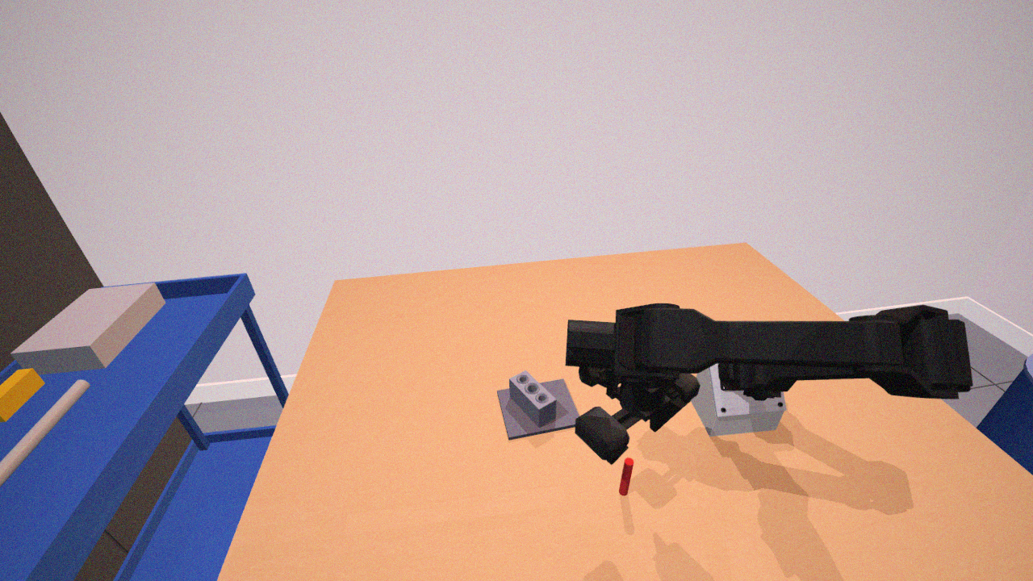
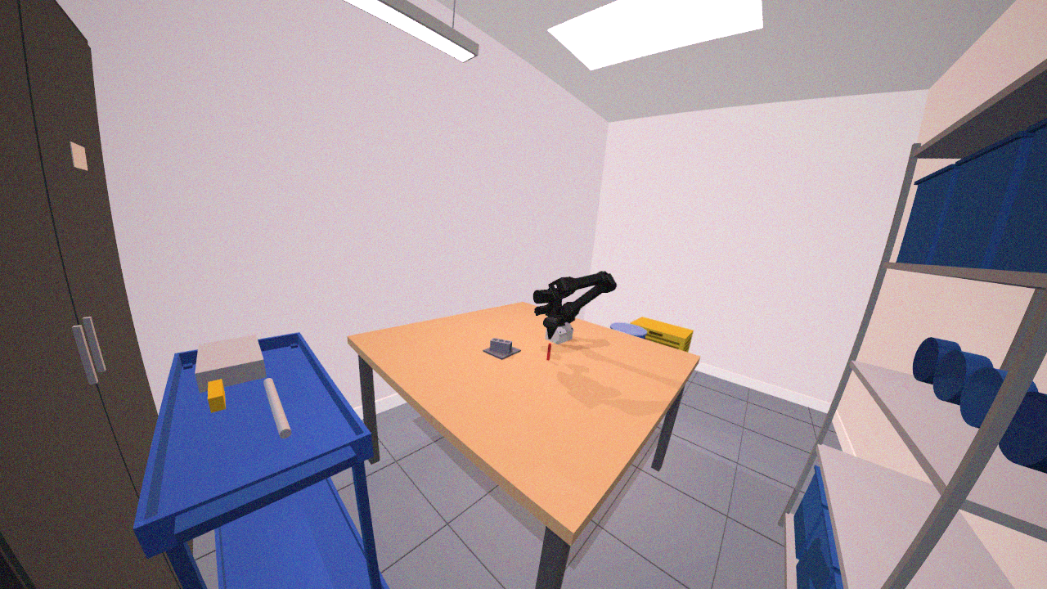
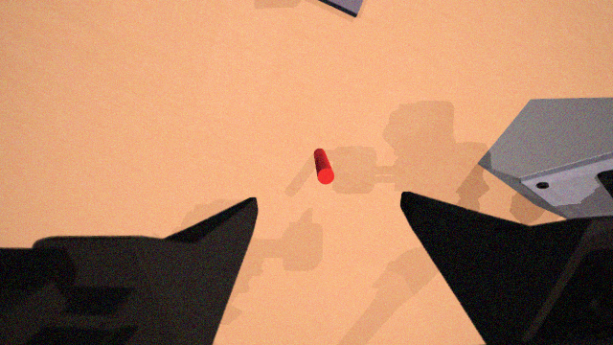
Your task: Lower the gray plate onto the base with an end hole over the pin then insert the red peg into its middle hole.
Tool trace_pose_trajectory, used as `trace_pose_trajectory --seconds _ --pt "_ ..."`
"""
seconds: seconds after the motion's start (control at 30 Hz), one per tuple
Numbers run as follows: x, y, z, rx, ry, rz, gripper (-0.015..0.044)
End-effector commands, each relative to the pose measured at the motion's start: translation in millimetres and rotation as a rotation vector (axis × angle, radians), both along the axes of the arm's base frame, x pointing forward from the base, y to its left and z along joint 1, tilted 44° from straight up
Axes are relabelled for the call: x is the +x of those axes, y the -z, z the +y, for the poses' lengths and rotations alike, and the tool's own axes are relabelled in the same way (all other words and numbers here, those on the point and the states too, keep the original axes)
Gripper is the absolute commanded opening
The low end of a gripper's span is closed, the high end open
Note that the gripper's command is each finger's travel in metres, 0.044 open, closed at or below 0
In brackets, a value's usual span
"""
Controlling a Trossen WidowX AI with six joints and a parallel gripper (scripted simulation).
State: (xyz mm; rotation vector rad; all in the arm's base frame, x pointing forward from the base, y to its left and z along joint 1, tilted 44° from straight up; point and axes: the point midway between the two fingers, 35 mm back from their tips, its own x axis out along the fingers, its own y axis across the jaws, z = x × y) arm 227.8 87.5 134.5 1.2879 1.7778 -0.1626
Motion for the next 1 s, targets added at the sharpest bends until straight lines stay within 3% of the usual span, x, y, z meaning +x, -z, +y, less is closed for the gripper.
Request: trace_pose_trajectory --seconds 0.0,0.97 --pt "-2.5 7.1 6.7 0.004 0.004 0.007 0.0440" --pt "-2.8 44.0 40.4 0.004 0.004 0.006 0.0440"
